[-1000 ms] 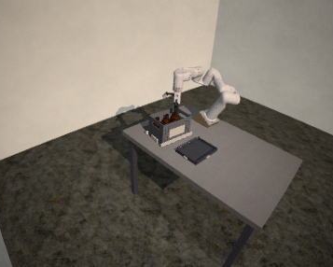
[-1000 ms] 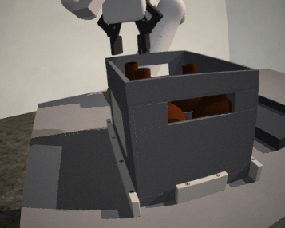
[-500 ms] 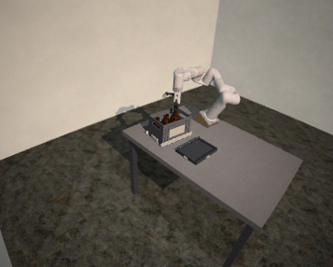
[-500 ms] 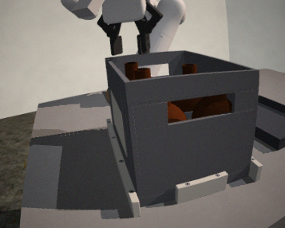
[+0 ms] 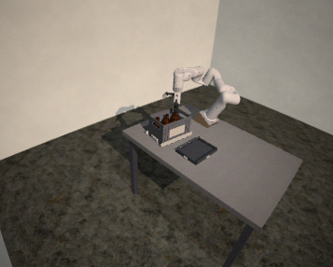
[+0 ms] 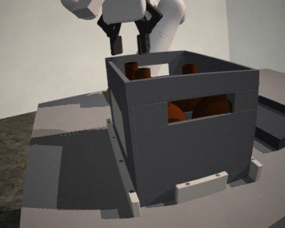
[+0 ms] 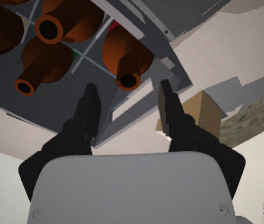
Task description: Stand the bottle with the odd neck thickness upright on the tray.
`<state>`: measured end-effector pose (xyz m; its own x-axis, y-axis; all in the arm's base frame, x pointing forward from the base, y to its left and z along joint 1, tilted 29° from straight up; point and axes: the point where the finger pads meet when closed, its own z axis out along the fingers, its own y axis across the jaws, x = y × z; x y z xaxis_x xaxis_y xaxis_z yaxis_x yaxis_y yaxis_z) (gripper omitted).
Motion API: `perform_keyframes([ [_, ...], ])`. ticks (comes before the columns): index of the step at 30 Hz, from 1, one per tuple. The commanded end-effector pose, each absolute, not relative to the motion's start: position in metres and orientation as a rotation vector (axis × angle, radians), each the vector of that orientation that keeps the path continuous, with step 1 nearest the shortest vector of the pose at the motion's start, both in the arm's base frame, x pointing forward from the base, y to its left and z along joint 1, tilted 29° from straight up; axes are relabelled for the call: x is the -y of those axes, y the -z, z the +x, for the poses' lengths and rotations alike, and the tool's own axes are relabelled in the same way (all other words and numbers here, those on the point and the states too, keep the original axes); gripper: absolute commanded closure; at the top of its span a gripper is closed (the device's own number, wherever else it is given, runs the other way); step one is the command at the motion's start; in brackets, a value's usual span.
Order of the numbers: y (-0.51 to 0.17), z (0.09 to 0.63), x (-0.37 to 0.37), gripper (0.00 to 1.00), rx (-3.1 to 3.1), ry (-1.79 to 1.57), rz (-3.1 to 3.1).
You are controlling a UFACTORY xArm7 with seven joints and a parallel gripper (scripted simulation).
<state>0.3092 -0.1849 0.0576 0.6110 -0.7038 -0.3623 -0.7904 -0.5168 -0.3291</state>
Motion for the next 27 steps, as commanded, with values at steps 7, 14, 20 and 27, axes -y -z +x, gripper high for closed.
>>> perform_keyframes([
  [7, -0.0585, 0.3096, 0.186, 0.35, -1.185, -0.247, -2.376],
  [14, -0.0574, 0.3097, 0.1854, 0.35, -1.185, -0.247, -2.376],
  [20, -0.0543, 0.3099, 0.1837, 0.35, -1.185, -0.247, -2.376],
  [27, -0.0502, 0.3101, 0.1814, 0.35, -1.185, -0.247, -2.376],
])
